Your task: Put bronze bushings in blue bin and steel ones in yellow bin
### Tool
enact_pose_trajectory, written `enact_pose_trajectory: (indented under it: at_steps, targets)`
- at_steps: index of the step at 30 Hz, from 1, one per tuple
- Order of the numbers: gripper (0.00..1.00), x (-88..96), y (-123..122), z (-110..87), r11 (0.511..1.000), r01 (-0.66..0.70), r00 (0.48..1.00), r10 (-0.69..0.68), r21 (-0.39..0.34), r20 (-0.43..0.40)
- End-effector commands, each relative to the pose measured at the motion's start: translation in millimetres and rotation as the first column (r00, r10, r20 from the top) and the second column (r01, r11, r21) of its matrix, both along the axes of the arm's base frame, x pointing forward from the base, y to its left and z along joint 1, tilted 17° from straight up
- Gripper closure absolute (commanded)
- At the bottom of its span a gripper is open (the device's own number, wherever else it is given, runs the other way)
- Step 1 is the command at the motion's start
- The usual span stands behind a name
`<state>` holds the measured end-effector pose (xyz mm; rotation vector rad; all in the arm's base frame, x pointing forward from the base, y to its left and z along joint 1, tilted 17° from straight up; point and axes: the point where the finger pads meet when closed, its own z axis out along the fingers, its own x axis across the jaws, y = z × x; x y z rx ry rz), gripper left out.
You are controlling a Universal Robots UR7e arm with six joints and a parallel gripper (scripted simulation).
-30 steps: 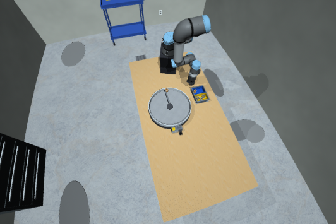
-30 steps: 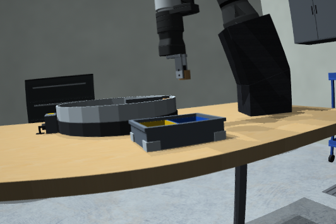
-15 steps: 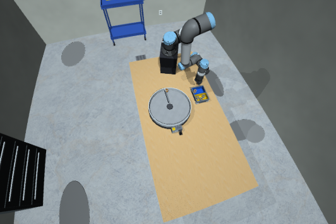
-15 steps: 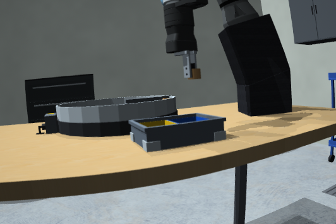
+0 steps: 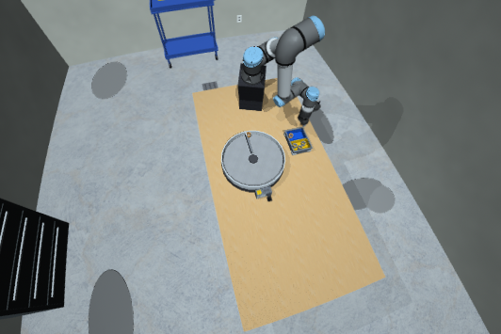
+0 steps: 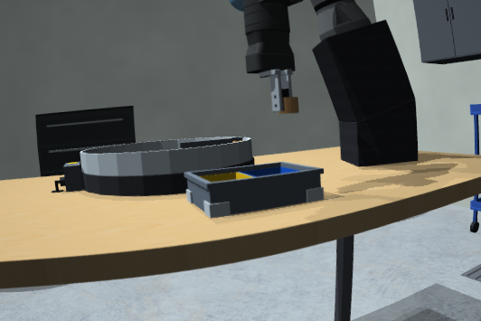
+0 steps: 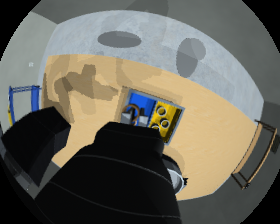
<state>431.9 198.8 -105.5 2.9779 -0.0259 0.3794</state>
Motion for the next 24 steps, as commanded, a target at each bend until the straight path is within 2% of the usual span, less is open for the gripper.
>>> enact_pose_trajectory:
  at_steps: [1,9,14,19,24]
  targets:
    - [1.0,0.7,1.0,0.3,1.0,0.003,1.0,-0.003,0.0,0.001]
    - [1.0,0.4,0.4,0.6,1.0,0.003,1.0,-0.003,0.001,0.002]
    - [1.0,7.4,-3.4,-26.2,1.0,0.003,1.0,-0.003,0.001,0.002]
    - [1.0,7.4,-3.4,-26.2,1.0,0.003,1.0,-0.003,0.001,0.002]
    - [1.0,14.3,-7.4,-52.9,1.0,0.003,1.0,-0.003,0.001,0.002]
